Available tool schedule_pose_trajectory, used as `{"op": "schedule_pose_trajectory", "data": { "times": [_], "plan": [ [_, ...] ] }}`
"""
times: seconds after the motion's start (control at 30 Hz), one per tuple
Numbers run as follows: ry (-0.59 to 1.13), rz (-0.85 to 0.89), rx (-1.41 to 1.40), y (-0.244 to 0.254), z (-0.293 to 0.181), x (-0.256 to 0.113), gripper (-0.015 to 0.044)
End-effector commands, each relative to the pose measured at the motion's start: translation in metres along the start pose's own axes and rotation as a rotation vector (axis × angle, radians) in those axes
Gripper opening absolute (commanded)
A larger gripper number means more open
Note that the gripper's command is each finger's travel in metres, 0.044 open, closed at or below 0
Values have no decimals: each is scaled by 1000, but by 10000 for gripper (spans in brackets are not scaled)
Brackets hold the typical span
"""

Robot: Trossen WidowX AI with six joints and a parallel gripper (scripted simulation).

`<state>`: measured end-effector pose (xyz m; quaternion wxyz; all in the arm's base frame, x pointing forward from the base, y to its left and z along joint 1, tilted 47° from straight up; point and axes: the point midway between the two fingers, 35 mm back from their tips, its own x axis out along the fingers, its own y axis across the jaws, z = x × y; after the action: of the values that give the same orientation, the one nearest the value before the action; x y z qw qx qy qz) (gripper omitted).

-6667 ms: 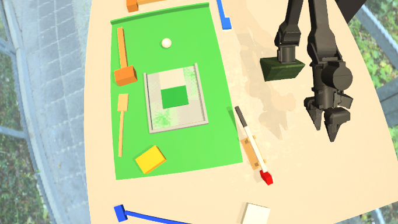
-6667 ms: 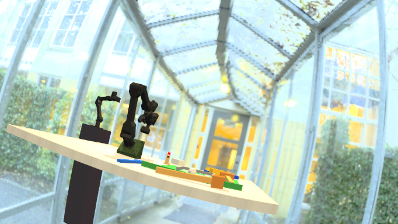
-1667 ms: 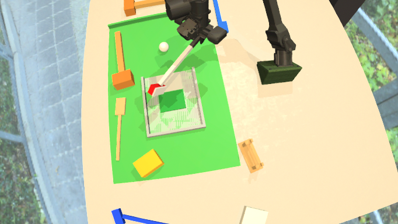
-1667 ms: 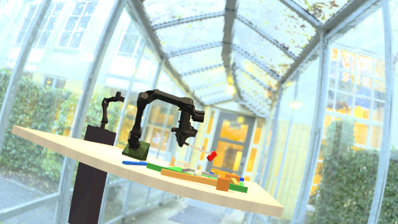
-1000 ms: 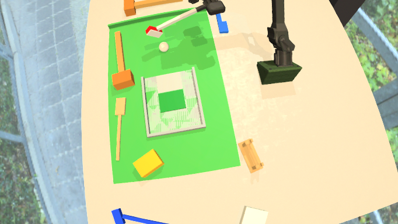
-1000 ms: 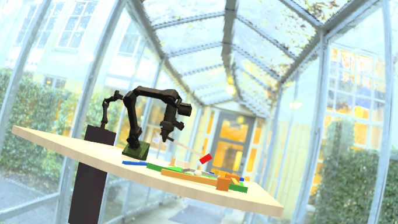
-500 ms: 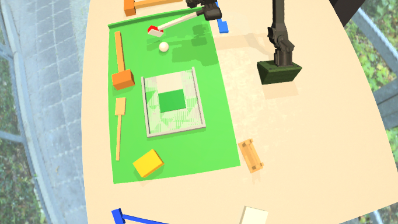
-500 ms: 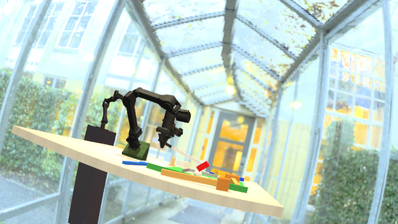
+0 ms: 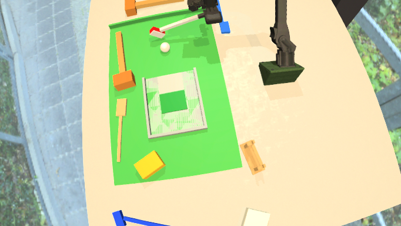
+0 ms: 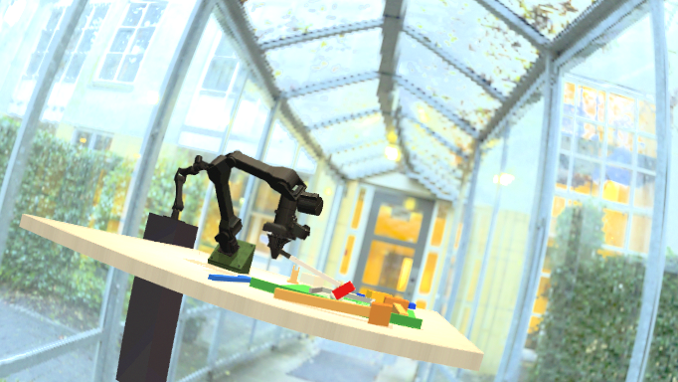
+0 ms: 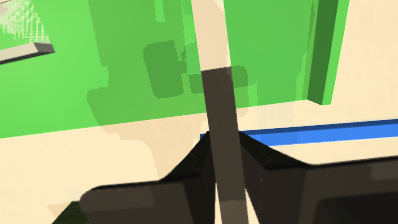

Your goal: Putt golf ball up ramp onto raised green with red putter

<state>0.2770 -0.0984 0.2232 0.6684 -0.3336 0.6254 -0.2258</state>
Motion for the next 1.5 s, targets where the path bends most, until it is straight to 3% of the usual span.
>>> {"op": "schedule_pose_trajectory", "data": {
  "times": [0.0, 1.2, 1.47],
  "plan": [
    [-5, 0, -2, 0, 0, 7, 0],
    [2, -3, -5, -27, -1, 16, 0],
    [-1, 17, -4, 50, 8, 17, 0]
  ]
}}
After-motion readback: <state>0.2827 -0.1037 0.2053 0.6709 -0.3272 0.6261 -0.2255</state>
